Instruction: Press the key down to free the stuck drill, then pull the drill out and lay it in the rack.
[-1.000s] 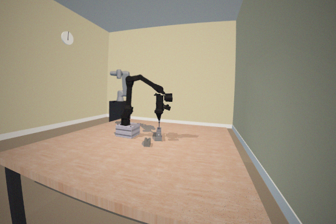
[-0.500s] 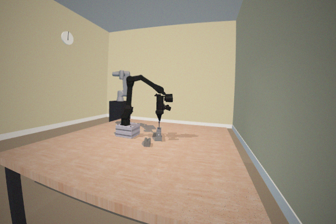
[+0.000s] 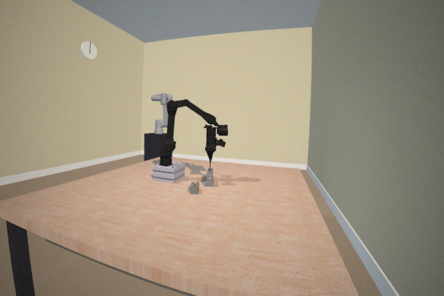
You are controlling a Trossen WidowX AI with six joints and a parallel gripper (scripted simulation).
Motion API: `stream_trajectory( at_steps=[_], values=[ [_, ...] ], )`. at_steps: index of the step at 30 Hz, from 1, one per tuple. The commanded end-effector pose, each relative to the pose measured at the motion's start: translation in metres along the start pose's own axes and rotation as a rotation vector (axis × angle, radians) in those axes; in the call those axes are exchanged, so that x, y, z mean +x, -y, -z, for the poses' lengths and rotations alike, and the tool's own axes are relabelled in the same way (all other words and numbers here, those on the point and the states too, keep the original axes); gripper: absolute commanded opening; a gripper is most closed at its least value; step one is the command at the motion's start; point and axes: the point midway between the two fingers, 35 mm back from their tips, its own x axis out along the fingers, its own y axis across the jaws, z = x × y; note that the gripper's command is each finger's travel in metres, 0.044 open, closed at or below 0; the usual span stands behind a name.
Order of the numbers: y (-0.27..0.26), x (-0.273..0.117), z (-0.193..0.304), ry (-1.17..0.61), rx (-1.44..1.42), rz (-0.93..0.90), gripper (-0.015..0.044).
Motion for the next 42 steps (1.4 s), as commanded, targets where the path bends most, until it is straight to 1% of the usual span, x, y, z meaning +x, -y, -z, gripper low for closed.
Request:
stream_trajectory(
  at_steps=[1,15,42],
  values=[
    [-0.001,0.003,0.004,-0.011,0.002,-0.004,0.0000],
    [0.000,0.001,0.011,-0.012,0.002,-0.004,0.0000],
    [0.000,0.012,0.003,-0.011,0.002,-0.004,0.0000]
  ],
)
